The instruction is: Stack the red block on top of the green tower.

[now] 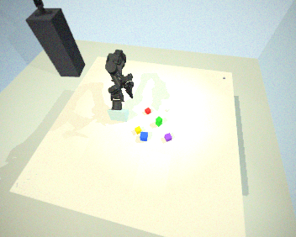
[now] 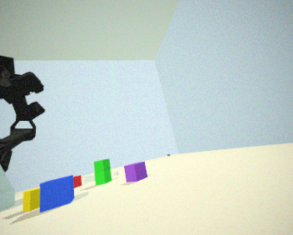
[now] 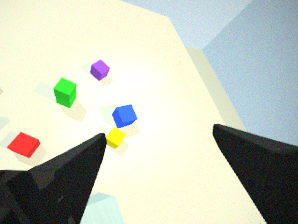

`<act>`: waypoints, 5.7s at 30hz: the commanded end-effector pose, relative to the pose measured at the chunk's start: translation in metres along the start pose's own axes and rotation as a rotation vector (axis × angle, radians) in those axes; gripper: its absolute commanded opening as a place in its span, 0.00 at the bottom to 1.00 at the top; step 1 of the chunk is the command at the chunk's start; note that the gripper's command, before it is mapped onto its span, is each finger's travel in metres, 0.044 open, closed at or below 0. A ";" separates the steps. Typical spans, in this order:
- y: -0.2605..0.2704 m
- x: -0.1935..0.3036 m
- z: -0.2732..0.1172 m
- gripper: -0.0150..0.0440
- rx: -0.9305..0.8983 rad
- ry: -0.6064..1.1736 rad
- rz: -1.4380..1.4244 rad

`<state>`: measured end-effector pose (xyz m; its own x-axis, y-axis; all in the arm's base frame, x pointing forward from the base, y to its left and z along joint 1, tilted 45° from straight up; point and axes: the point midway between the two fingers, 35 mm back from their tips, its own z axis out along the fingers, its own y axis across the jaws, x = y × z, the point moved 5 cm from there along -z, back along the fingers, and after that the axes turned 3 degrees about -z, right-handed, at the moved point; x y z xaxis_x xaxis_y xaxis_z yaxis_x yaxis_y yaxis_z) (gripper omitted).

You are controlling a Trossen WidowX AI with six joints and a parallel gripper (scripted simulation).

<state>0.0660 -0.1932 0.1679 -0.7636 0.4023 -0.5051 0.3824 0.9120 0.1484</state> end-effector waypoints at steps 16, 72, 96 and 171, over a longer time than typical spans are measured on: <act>0.072 -0.035 0.061 1.00 -0.370 0.301 0.306; 0.210 0.006 0.153 1.00 -0.422 0.849 0.572; 0.218 0.014 0.160 0.96 -0.424 0.851 0.572; 0.118 -0.112 0.171 0.25 -0.417 0.843 0.569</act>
<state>0.2793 -0.1374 0.1020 -0.6968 0.5536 0.4561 0.7124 0.4603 0.5297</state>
